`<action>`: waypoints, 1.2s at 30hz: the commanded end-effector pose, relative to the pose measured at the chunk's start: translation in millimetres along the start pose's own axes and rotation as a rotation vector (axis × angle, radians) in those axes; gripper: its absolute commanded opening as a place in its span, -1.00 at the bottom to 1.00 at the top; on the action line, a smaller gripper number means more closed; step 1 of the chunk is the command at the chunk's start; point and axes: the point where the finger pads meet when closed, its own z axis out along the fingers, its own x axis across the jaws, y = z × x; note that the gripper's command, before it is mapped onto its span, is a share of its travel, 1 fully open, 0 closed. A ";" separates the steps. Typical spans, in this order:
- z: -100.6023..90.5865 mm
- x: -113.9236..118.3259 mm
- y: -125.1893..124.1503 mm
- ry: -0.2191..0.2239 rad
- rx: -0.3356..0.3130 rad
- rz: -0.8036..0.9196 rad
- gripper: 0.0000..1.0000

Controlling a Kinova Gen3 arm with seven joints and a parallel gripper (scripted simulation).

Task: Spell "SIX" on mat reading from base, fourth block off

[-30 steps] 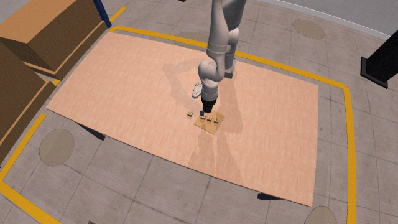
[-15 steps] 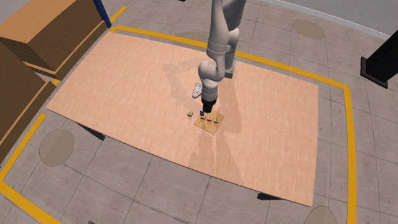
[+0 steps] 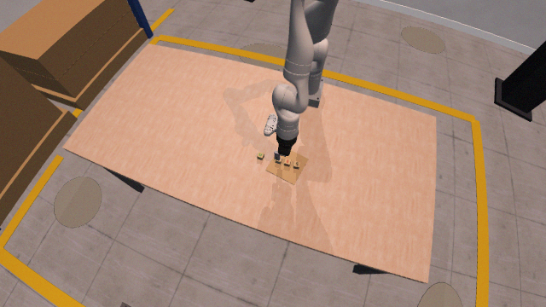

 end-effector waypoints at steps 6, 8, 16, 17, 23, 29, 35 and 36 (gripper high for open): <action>8.4 1.7 -0.8 0.005 0.001 0.002 1.00; 11.5 1.7 -0.8 0.005 0.001 0.002 1.00; 24.6 1.8 -0.7 0.005 0.001 0.002 1.00; 26.2 1.8 -0.7 0.005 0.001 0.002 1.00; 32.2 1.9 -0.7 0.005 0.001 0.002 1.00; 39.4 1.9 -0.7 0.005 0.001 0.002 1.00; 43.9 2.0 -0.6 0.005 0.001 0.002 1.00; 43.9 2.0 -0.6 0.005 0.001 0.002 1.00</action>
